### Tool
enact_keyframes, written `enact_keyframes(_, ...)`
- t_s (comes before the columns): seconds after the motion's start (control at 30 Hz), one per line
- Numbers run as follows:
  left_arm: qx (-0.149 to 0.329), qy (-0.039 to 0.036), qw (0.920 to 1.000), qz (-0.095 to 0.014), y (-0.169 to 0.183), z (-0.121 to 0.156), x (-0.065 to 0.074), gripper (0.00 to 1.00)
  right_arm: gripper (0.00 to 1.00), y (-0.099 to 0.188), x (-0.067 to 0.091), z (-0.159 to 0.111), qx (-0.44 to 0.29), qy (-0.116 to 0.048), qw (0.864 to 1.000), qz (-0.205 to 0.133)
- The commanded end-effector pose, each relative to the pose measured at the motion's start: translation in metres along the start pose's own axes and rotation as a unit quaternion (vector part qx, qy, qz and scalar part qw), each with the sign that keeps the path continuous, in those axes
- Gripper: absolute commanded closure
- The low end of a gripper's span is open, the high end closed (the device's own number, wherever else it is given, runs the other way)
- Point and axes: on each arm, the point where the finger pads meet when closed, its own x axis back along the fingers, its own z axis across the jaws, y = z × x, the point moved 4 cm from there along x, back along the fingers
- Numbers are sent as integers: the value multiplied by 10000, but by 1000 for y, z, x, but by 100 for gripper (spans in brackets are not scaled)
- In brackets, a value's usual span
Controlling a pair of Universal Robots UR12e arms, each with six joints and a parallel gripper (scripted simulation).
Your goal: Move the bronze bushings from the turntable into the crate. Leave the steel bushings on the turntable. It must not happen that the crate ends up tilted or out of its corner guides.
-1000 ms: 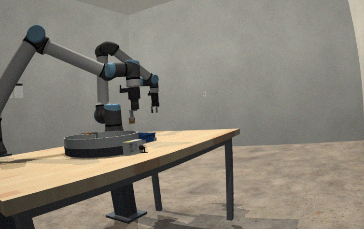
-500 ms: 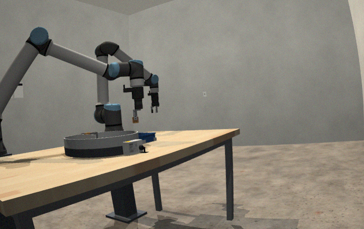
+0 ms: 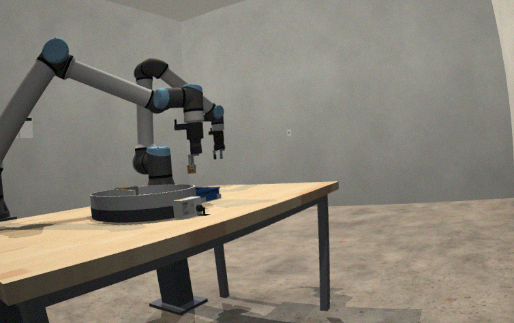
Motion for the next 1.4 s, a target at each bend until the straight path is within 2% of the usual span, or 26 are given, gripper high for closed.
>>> enact_keyframes(0.0, 5, 5, 10000, 5, -2, 2, 0, 0, 100, 2, 3, 2, 1, 7, 10000, -23)
enact_keyframes(0.77, 5, 5, 10000, 5, -2, 2, 0, 0, 100, 2, 2, 2, 1, 6, 10000, -20)
enact_keyframes(0.93, 5, 5, 10000, 5, -2, 2, 0, 0, 100, 0, -16, 2, 2, -2, 10000, 4)
enact_keyframes(1.2, 5, 5, 10000, 5, -2, 2, 0, 0, 100, 0, -60, 3, 4, -2, 10000, 4)
enact_keyframes(1.37, 5, 5, 10000, 5, -2, 2, 0, 0, 100, 0, -66, 3, 4, -2, 10000, 4)
